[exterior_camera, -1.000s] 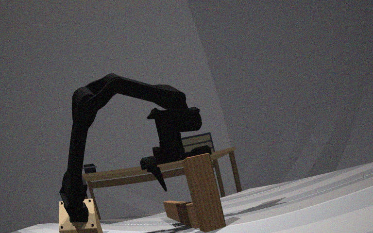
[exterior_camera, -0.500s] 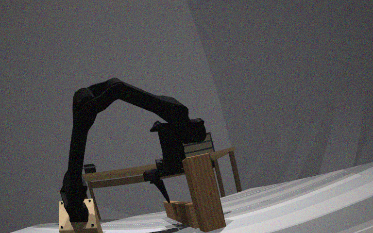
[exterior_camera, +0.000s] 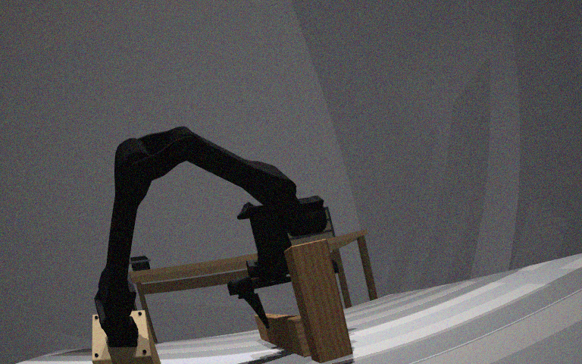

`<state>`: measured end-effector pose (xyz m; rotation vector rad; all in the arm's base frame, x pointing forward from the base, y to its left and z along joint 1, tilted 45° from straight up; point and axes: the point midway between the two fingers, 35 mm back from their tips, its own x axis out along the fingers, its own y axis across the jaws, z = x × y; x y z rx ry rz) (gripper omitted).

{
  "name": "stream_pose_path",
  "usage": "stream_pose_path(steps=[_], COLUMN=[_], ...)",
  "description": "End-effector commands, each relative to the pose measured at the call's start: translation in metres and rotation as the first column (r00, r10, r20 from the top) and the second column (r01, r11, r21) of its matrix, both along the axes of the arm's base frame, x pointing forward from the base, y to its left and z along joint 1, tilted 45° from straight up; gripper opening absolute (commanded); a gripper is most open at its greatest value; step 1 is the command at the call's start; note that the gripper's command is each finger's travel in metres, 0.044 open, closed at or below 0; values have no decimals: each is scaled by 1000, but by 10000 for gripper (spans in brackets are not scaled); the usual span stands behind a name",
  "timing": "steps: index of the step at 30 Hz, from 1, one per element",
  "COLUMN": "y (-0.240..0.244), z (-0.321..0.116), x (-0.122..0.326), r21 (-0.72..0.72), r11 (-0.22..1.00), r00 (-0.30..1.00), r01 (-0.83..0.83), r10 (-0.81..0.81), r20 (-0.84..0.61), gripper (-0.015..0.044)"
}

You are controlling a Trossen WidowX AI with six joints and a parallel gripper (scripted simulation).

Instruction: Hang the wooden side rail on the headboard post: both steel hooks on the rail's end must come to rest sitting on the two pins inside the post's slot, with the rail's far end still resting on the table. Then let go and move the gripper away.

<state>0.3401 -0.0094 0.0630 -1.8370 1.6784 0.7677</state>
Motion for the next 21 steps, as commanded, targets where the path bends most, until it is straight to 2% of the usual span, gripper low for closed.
stream_pose_path(steps=[1,21], y=[-5,-27], z=[-5,-26], x=[-1,-1], r21=[-6,-9], r11=[1000,1000], r00=[1000,1000], r01=[-4,-4], r10=[4,4], r20=[-8,-7], gripper=[440,440])
